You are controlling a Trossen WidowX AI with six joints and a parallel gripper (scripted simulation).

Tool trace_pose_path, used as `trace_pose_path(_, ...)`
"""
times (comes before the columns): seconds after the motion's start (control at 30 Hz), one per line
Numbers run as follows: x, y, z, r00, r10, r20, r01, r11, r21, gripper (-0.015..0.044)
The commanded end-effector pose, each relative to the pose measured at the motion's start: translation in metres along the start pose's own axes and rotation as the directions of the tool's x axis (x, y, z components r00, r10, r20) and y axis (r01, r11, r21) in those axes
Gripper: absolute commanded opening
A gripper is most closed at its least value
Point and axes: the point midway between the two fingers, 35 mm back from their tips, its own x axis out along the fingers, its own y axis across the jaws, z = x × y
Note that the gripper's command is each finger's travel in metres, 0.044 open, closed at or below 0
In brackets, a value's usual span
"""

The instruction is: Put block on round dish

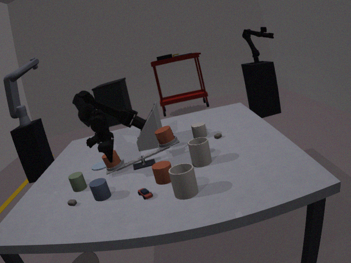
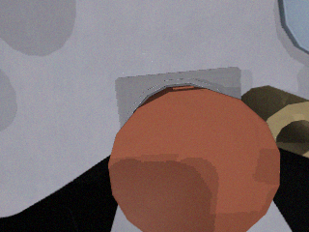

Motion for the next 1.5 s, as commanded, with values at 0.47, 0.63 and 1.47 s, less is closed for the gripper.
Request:
trace_pose_path(0.47,-0.024,0.004,0.000,1.000,0.023,-0.001,-0.023,1.000,-0.010,0.0000)
trace_pose_path(0.63,-0.030,0.005,0.000,1.000,0.028,-0.002,-0.028,0.999,-0.014,0.0000)
trace_pose_path(1.47,-0.063,0.006,0.000,0.998,0.056,-0.005,-0.056,0.998,-0.033,0.0000)
